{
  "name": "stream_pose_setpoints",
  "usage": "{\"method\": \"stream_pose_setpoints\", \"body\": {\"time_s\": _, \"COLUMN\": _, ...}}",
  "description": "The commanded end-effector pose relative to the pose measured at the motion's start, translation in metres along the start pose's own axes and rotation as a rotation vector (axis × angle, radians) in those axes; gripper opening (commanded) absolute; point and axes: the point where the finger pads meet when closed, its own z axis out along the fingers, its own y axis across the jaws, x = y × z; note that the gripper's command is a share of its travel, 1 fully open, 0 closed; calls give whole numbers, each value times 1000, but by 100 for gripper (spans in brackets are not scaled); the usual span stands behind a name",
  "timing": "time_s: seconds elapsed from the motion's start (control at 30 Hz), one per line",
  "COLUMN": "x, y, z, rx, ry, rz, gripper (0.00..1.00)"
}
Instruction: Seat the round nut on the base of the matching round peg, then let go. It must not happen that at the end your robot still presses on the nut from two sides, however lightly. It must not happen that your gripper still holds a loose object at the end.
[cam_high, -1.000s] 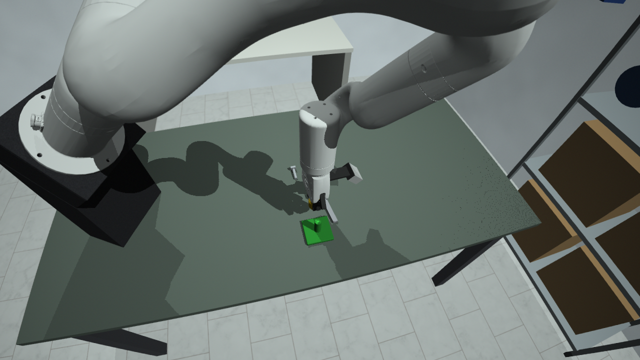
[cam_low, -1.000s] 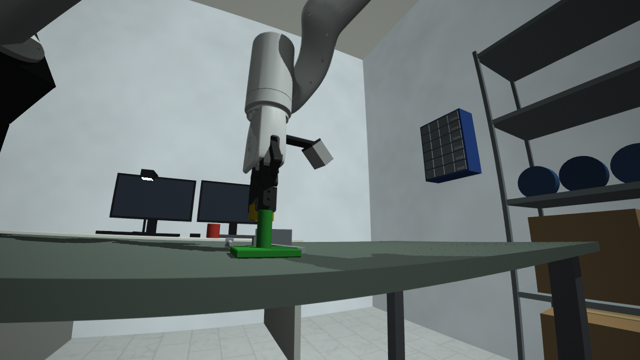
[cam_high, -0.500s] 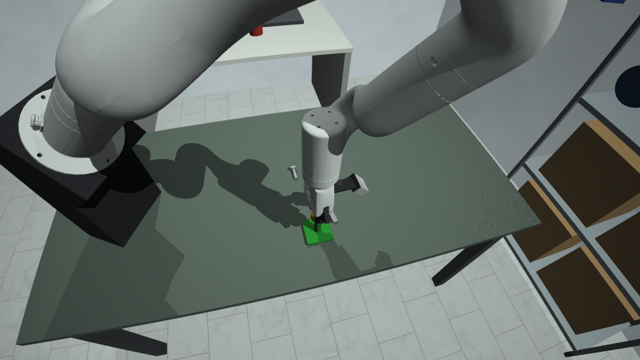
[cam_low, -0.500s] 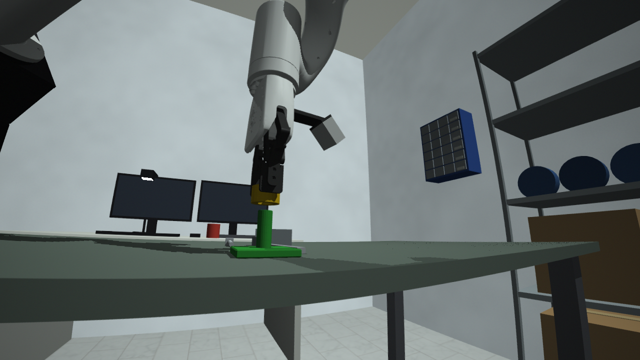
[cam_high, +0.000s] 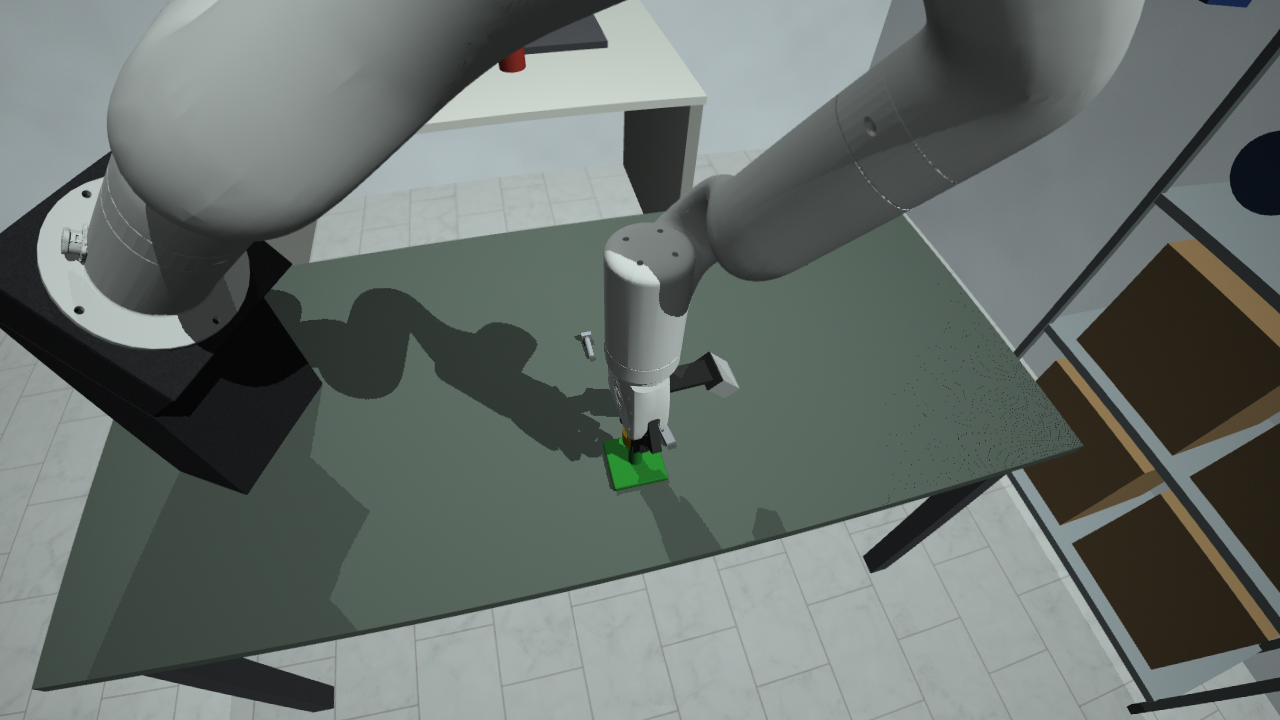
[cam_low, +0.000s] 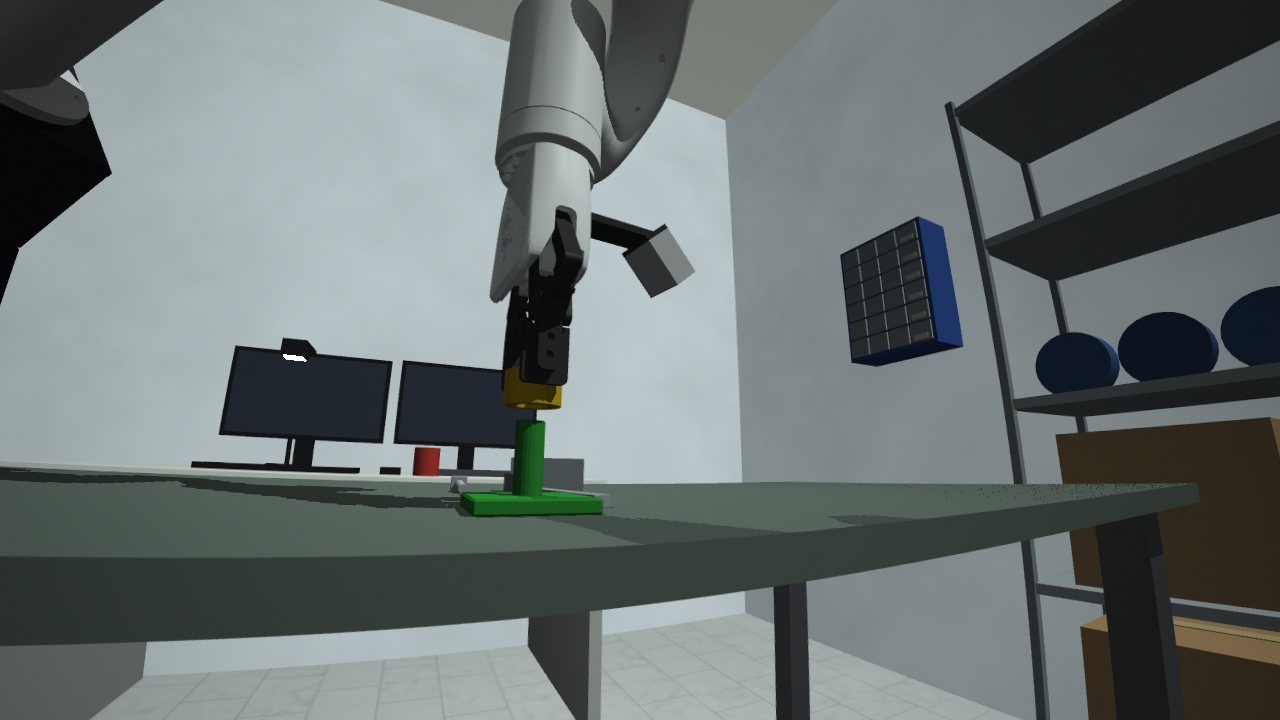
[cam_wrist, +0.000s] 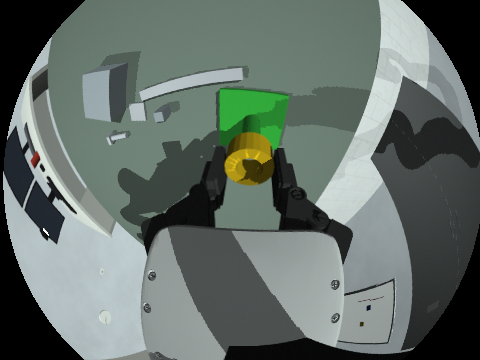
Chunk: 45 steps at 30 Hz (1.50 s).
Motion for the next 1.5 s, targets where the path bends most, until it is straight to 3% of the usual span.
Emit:
{"method": "stream_pose_setpoints", "body": {"time_s": 0.0, "x": 0, "y": 0, "z": 2, "rx": 0, "ry": 1, "rz": 0, "gripper": 0}}
{"method": "stream_pose_setpoints", "body": {"time_s": 1.47, "x": 0, "y": 0, "z": 16, "rx": 0, "ry": 0, "rz": 0, "gripper": 0}}
